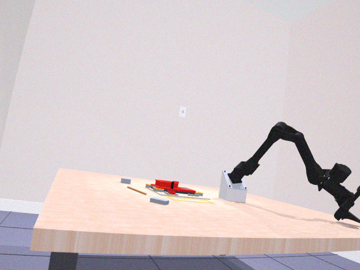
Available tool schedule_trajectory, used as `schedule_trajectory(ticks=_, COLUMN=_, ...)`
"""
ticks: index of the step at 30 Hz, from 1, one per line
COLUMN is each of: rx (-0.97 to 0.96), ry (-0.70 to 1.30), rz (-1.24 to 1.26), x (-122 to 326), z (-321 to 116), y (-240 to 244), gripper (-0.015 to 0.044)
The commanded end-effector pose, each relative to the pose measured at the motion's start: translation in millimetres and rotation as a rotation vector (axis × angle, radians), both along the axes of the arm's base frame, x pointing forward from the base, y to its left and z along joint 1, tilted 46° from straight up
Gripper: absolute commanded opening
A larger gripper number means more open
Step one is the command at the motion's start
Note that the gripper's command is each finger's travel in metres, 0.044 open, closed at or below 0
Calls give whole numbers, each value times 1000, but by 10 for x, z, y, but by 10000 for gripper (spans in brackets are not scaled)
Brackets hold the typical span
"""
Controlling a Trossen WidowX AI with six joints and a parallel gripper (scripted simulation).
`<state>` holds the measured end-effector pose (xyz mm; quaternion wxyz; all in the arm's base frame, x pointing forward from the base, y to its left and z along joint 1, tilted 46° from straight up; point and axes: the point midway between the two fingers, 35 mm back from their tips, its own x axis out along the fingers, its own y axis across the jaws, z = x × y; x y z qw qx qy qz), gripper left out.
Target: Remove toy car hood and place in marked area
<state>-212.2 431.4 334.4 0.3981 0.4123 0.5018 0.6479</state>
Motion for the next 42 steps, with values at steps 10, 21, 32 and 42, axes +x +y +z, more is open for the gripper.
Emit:
schedule_trajectory(ticks=10, rx=108, ry=-11, rz=-340, x=1663, z=608, y=252, gripper=440)
schedule_trajectory(ticks=21, rx=123, ry=-178, rz=-623, x=2976, z=814, y=106, gripper=440)
schedule_trajectory(ticks=32, rx=-30, ry=-576, rz=-832, x=4029, z=647, y=-124, gripper=440)
schedule_trajectory(ticks=42, rx=-303, ry=-956, rz=-914, x=5026, z=264, y=-558, gripper=440)
